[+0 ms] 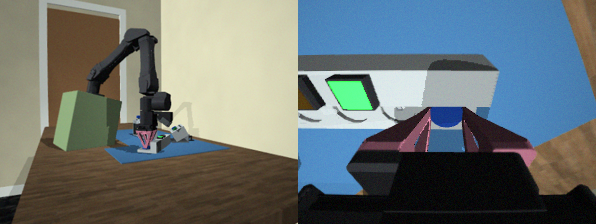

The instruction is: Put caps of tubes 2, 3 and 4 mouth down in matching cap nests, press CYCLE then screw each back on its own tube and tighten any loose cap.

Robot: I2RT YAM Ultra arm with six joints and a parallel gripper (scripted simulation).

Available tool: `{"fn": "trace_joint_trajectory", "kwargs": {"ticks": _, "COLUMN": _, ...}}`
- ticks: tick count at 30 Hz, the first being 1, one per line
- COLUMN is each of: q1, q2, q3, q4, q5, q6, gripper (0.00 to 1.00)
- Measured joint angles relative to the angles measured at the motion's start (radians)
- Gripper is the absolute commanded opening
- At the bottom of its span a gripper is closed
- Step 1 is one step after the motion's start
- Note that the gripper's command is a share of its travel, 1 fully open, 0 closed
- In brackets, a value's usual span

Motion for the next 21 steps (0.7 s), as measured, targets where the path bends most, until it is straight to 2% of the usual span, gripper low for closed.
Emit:
{"fn": "trace_joint_trajectory", "kwargs": {"ticks": 3, "q1": -0.001, "q2": -0.019, "q3": -0.012, "q4": -0.010, "q5": 0.000, "q6": -0.004, "gripper": 0.00}}
{"fn": "trace_joint_trajectory", "kwargs": {"ticks": 11, "q1": -0.018, "q2": -0.132, "q3": -0.030, "q4": -0.075, "q5": -0.001, "q6": -0.020, "gripper": 0.00}}
{"fn": "trace_joint_trajectory", "kwargs": {"ticks": 21, "q1": -0.047, "q2": -0.281, "q3": -0.040, "q4": -0.214, "q5": -0.002, "q6": -0.047, "gripper": 0.00}}
